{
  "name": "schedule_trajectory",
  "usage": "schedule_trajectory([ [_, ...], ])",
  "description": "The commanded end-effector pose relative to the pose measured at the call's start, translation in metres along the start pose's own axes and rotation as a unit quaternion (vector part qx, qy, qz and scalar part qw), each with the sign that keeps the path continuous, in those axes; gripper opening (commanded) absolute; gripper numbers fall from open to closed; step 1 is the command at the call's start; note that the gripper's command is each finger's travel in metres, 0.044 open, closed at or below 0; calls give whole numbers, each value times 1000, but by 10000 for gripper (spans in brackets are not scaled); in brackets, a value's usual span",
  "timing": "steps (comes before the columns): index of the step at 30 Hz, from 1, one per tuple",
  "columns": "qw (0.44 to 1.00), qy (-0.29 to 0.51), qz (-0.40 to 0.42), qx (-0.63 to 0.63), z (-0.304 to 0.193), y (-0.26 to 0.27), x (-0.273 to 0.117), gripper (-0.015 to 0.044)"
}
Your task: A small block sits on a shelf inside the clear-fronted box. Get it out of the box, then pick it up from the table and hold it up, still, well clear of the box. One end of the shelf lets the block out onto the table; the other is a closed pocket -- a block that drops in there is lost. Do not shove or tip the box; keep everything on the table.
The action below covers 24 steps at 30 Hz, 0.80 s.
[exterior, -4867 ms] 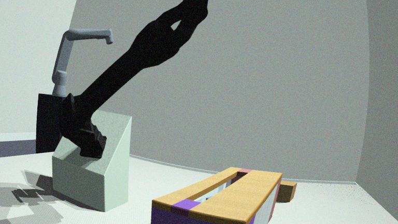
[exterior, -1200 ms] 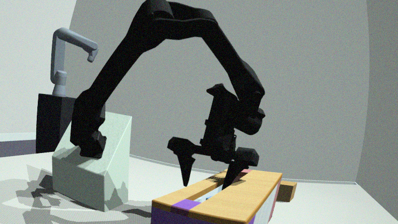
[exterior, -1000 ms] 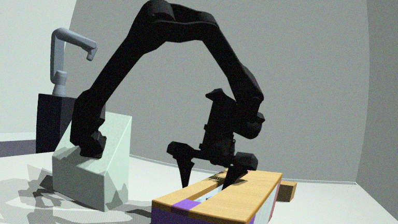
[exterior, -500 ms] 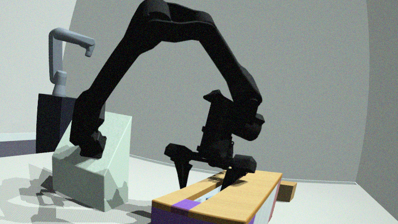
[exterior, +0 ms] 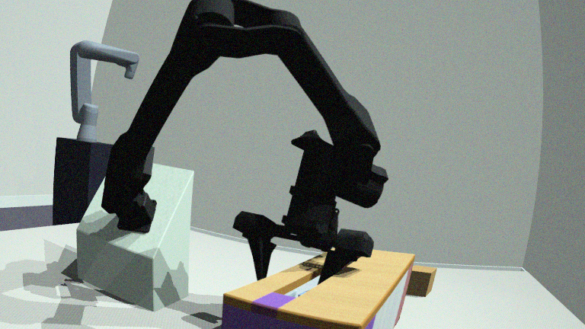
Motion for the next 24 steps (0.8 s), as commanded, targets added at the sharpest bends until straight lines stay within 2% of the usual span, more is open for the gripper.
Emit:
schedule_trajectory([
  [1, 1000, 3, 0, -2, -6, 1, 4, 400],
  [24, 1000, 4, 0, -2, -40, 3, 16, 400],
])
Point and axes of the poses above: the point midway between the two fingers, 35 mm back from their tips, its own x axis out along the fingers, its own y axis across the jaws, z = x × y, the point moved 7 cm from there along -x, back along the fingers, and after that the axes turned 3 degrees about -x, right-handed, at the moved point
